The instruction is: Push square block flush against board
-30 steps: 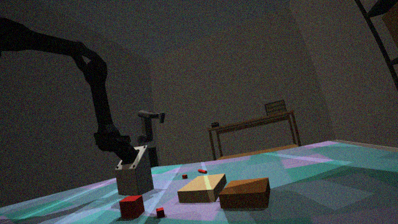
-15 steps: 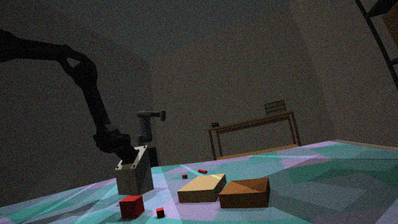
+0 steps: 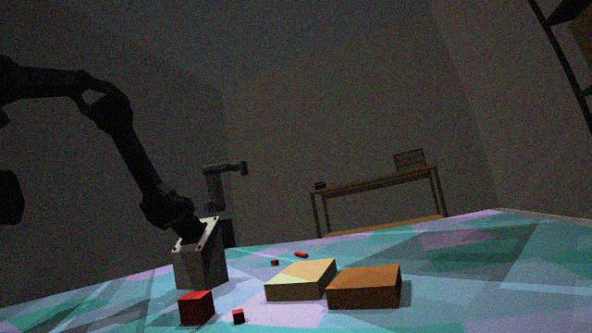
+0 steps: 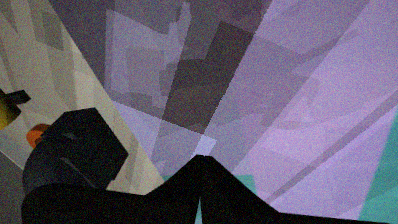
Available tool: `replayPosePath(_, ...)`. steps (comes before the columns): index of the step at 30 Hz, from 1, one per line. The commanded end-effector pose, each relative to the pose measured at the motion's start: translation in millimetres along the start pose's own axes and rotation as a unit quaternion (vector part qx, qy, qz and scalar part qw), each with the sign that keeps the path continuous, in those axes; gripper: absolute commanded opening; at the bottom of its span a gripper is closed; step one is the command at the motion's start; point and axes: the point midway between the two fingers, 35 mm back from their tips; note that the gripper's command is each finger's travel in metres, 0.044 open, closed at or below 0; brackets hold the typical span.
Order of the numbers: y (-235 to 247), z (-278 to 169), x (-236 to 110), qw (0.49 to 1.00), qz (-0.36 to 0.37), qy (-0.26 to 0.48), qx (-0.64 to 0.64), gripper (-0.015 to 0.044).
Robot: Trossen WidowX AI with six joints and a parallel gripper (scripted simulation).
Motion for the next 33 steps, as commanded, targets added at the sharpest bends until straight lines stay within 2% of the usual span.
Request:
replayPosePath(1,-29,-2,16,0.998,-0.036,-0.012,-0.055,0.0)
replayPosePath(17,-138,-8,54,0.96,-0.144,-0.05,-0.235,0.0)
replayPosePath(33,-245,-2,58,0.869,-0.22,-0.071,-0.438,0.0)
Point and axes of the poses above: the point midway between the two fingers, 35 mm back from their tips, its own x axis out along the fingers, its own y axis across the jaws, z = x × y, and after that the axes turned 2 degrees about x, right-handed
